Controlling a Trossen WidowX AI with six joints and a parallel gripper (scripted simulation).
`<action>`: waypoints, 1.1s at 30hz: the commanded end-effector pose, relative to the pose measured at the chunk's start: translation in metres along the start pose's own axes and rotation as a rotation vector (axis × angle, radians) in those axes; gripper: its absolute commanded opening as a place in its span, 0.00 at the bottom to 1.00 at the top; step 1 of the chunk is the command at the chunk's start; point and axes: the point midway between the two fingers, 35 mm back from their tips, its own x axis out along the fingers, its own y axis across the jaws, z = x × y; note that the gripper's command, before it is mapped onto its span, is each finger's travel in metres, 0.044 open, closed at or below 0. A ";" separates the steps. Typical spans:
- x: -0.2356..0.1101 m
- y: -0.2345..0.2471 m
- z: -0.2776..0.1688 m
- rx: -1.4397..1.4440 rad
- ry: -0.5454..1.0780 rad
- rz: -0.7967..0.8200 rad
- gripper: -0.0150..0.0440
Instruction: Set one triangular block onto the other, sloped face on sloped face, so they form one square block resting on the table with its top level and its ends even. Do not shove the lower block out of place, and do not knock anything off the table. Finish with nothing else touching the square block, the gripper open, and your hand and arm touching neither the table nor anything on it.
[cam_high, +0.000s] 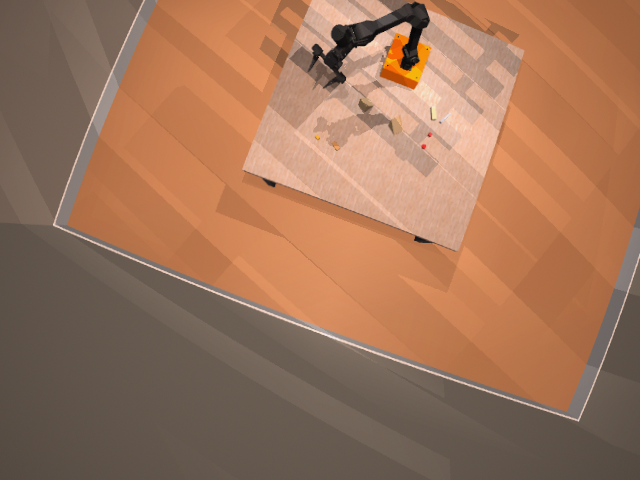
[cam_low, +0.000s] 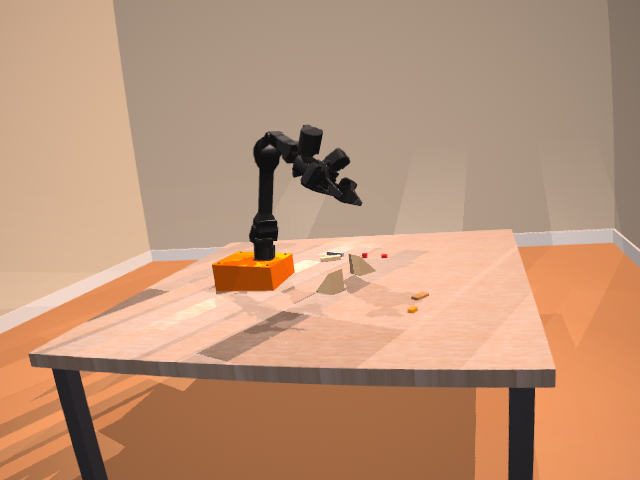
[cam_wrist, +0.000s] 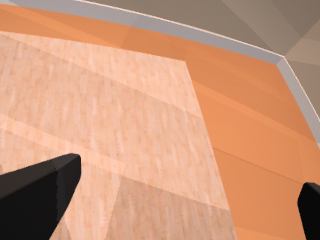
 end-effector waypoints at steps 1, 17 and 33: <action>-0.001 0.073 -0.025 -0.098 0.039 0.194 1.00; -0.089 0.300 -0.139 -0.421 0.062 0.889 1.00; -0.149 0.357 -0.191 -0.509 0.038 1.137 1.00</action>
